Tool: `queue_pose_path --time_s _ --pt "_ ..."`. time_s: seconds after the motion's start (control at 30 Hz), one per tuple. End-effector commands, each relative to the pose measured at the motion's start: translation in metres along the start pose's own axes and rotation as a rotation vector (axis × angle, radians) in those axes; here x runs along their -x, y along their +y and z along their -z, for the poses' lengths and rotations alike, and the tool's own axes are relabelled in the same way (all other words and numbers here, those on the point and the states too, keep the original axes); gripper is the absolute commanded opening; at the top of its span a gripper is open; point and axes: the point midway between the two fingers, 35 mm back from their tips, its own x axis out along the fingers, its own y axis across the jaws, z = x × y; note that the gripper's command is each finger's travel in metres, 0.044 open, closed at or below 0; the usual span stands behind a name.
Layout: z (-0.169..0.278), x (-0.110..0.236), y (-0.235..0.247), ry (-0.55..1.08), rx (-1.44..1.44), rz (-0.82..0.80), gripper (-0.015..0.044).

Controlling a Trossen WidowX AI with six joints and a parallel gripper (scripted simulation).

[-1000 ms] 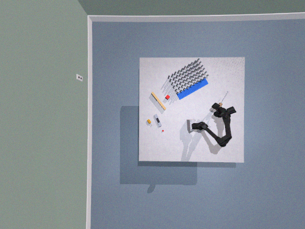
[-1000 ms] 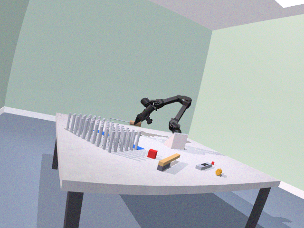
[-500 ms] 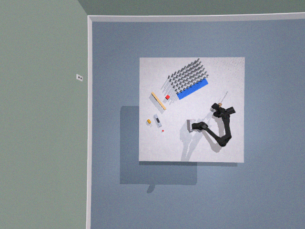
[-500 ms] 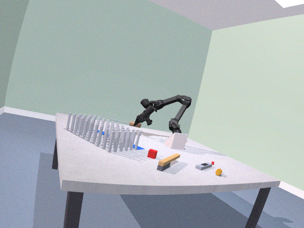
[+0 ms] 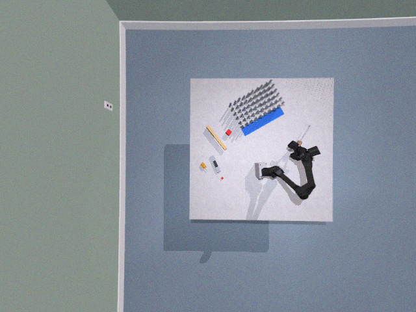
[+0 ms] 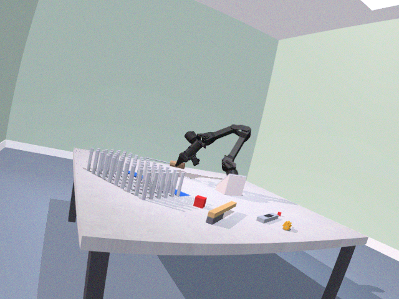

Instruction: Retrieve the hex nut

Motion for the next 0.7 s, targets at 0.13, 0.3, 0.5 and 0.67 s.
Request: queue_pose_path --time_s 0.13,0.3,0.5,0.67 --pt "-0.0029 -0.0036 -0.0004 0.006 0.007 0.005 0.0" --pt "-0.0048 -0.0056 0.0002 0.007 0.008 0.004 0.0" --pt "-0.0071 -0.008 0.0011 0.009 0.009 0.003 0.0" --pt "-0.009 -0.01 0.0018 0.011 0.009 0.002 0.0"
